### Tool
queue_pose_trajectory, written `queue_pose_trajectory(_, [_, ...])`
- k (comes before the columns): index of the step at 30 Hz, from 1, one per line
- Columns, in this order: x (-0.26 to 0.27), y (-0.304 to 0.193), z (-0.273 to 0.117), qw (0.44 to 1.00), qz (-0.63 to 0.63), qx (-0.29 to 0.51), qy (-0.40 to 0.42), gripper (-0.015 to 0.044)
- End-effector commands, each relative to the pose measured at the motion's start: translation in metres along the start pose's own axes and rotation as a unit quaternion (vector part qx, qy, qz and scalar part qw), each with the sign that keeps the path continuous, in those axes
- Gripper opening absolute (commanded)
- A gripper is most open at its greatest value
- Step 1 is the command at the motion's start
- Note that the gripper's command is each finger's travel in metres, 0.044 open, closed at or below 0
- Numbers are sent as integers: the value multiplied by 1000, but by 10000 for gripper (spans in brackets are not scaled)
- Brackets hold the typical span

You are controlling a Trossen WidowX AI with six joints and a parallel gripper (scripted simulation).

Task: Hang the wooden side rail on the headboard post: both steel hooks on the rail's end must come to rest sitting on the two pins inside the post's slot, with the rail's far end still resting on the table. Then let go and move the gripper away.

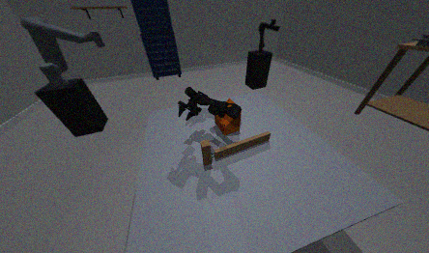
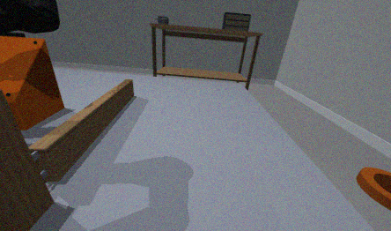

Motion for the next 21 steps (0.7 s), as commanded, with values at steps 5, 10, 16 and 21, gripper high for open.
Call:
queue_pose_trajectory(5, [-8,3,4,1000,7,0,-21,440])
queue_pose_trajectory(10, [-23,10,8,998,28,-1,-54,440])
queue_pose_trajectory(16, [-38,20,7,995,58,-2,-77,440])
queue_pose_trajectory(21, [-49,26,1,993,83,-4,-82,440])
Point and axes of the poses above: the point midway between the two fingers, 35 mm back from their tips, its own z axis out along the fingers, its own x axis across the jaws, y = z × x, the point moved 10 cm from there along -z, back along the fingers, and after that the axes turned 4 degrees about z, right-handed, at the moved point
